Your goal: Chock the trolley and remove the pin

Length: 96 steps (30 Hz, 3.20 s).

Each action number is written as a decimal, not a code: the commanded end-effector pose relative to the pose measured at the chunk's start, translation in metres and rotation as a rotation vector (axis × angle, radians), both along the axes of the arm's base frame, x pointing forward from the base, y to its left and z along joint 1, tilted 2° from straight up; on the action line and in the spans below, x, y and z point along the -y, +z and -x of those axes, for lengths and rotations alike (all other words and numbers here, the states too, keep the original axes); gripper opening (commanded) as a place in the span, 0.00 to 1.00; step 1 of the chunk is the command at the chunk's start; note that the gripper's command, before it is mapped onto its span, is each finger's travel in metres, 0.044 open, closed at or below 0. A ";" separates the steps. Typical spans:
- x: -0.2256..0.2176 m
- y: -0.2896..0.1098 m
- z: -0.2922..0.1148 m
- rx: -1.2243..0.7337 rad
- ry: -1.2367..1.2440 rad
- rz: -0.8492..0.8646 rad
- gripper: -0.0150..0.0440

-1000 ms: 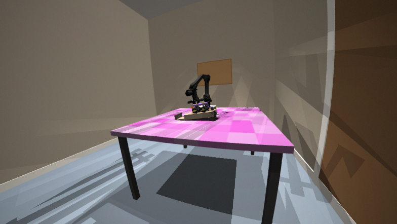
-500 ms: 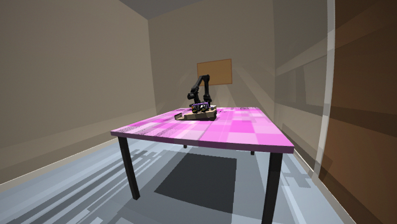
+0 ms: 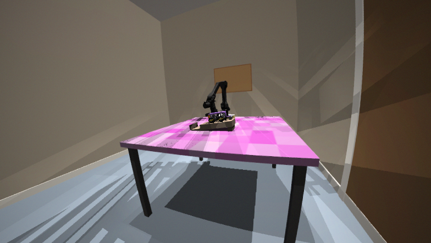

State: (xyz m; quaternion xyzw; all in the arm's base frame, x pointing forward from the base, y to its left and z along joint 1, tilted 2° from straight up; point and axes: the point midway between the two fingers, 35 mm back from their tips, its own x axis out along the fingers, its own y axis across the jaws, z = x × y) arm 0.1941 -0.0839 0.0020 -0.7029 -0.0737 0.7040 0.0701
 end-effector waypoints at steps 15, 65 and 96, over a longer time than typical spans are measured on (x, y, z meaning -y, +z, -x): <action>0.009 -0.004 0.000 0.006 0.003 0.001 0.58; 0.028 -0.018 0.000 0.005 0.003 0.003 0.58; 0.041 -0.026 -0.002 0.005 0.003 0.004 0.58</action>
